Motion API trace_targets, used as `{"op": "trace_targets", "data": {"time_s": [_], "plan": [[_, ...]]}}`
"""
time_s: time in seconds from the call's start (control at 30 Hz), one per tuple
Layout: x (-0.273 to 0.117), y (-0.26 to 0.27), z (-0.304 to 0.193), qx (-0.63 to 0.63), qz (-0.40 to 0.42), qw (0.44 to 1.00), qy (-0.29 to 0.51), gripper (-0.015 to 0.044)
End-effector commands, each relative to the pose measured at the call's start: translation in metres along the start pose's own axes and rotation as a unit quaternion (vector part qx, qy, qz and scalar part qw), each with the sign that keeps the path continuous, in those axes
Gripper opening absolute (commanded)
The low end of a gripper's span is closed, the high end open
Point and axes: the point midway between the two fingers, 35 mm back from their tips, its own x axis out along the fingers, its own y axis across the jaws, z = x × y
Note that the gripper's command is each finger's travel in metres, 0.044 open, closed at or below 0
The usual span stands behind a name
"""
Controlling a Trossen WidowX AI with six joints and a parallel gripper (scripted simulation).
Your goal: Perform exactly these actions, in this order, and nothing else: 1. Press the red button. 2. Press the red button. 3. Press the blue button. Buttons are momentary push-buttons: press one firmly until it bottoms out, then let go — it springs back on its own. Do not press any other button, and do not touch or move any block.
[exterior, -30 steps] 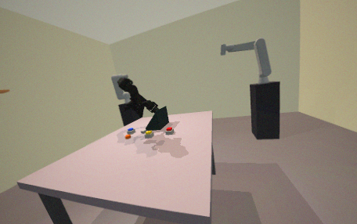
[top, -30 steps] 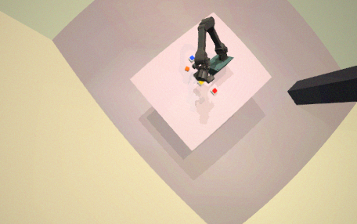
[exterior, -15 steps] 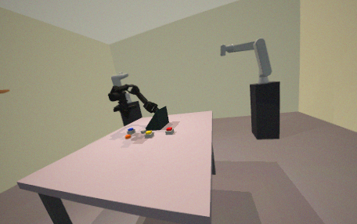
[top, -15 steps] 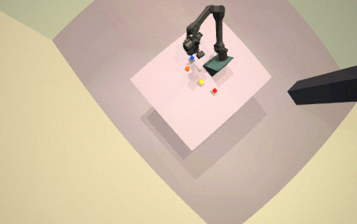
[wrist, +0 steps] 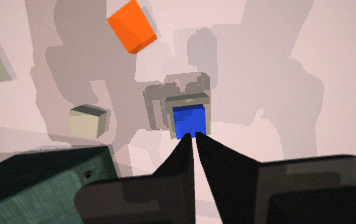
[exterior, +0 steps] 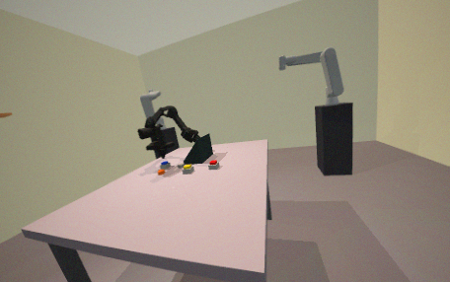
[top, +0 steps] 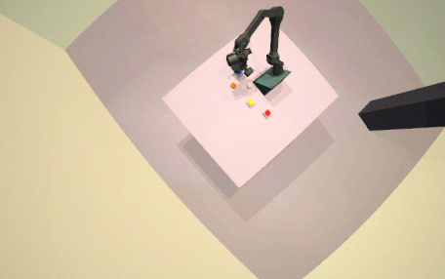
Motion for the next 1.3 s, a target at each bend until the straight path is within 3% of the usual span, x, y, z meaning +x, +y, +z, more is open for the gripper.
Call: {"op": "trace_targets", "data": {"time_s": [0.0, 0.6, 1.27], "plan": [[0.004, 0.000, 0.000, 0.000, 0.001, 1.000, -0.007, 0.0020], [0.033, -0.001, 0.000, 0.000, -0.001, 1.000, -0.007, 0.0020], [0.034, -0.001, 0.000, 0.000, -0.001, 1.000, -0.007, 0.0020]]}}
